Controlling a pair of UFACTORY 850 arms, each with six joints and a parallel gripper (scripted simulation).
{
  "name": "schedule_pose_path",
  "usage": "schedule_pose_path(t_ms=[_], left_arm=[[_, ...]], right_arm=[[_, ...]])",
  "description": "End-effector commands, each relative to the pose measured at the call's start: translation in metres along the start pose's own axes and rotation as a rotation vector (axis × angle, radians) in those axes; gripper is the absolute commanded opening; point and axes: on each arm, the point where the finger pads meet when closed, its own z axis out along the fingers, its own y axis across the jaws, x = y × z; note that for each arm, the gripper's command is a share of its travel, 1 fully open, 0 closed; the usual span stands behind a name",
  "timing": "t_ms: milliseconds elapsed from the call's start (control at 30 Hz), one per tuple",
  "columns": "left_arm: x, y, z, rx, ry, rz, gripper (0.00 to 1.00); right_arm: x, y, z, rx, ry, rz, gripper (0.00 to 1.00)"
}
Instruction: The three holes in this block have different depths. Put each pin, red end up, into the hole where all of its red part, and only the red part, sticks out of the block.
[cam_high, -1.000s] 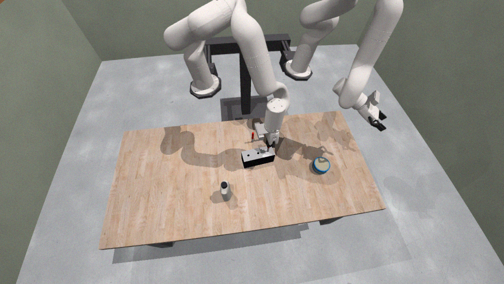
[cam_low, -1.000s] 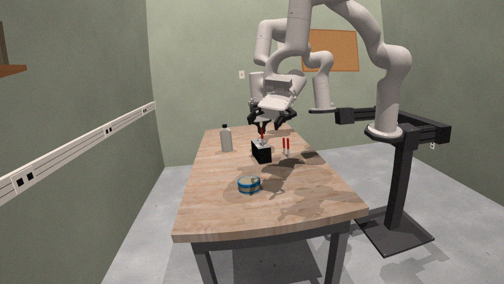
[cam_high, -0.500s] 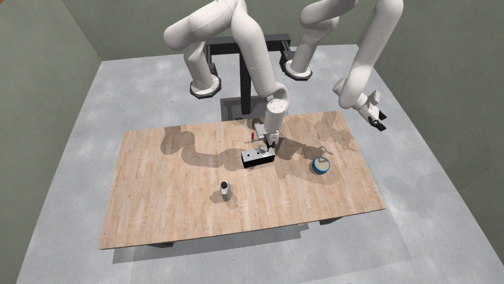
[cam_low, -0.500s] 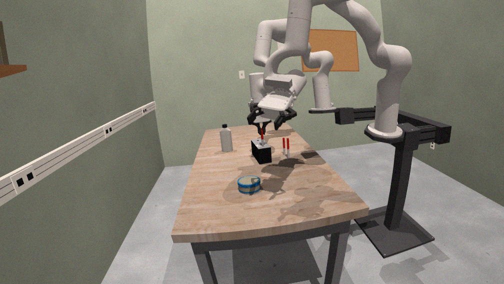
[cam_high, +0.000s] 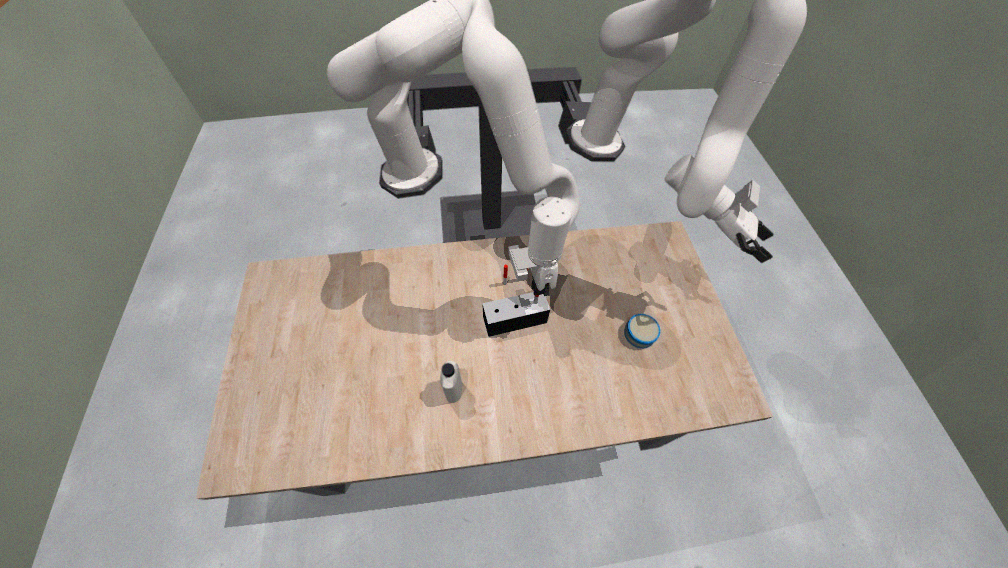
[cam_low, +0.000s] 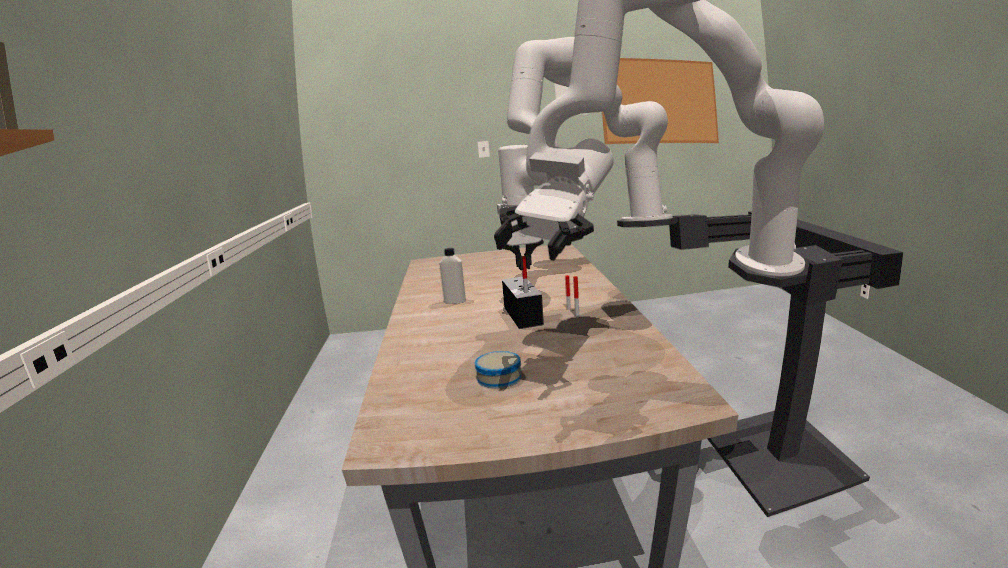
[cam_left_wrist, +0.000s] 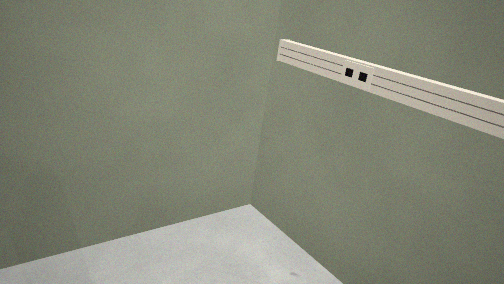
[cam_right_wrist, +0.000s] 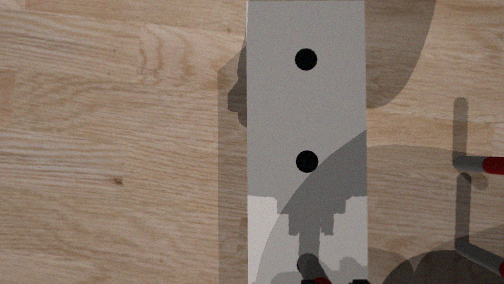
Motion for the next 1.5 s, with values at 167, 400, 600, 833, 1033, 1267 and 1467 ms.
schedule_pose_path(t_ms=[167,400,600,833,1033,1267,1467], left_arm=[[0.0011,0.0005,0.0001,-0.001,0.002,-0.001,1.0],[0.0011,0.0005,0.0001,-0.001,0.002,-0.001,1.0],[0.0011,0.0005,0.0001,-0.001,0.002,-0.001,1.0],[0.0011,0.0005,0.0001,-0.001,0.002,-0.001,1.0],[0.0011,0.0005,0.0001,-0.001,0.002,-0.001,1.0],[0.0011,0.0005,0.0001,-0.001,0.002,-0.001,1.0],[0.0011,0.0005,0.0001,-0.001,0.002,-0.001,1.0]], right_arm=[[0.0,-0.0015,0.0,0.001,-0.001,-0.001,0.0],[0.0001,-0.002,0.0031,0.001,-0.001,-0.001,0.0],[0.0001,-0.002,0.0031,0.001,-0.001,-0.001,0.0],[-0.0009,-0.0022,0.0032,0.001,0.0,0.0,0.0],[-0.0009,-0.0022,0.0032,0.001,0.0,0.0,0.0],[-0.0009,-0.0022,0.0032,0.001,0.0,0.0,0.0],[-0.0009,-0.0008,0.0073,0.002,-0.001,0.0,0.0]])
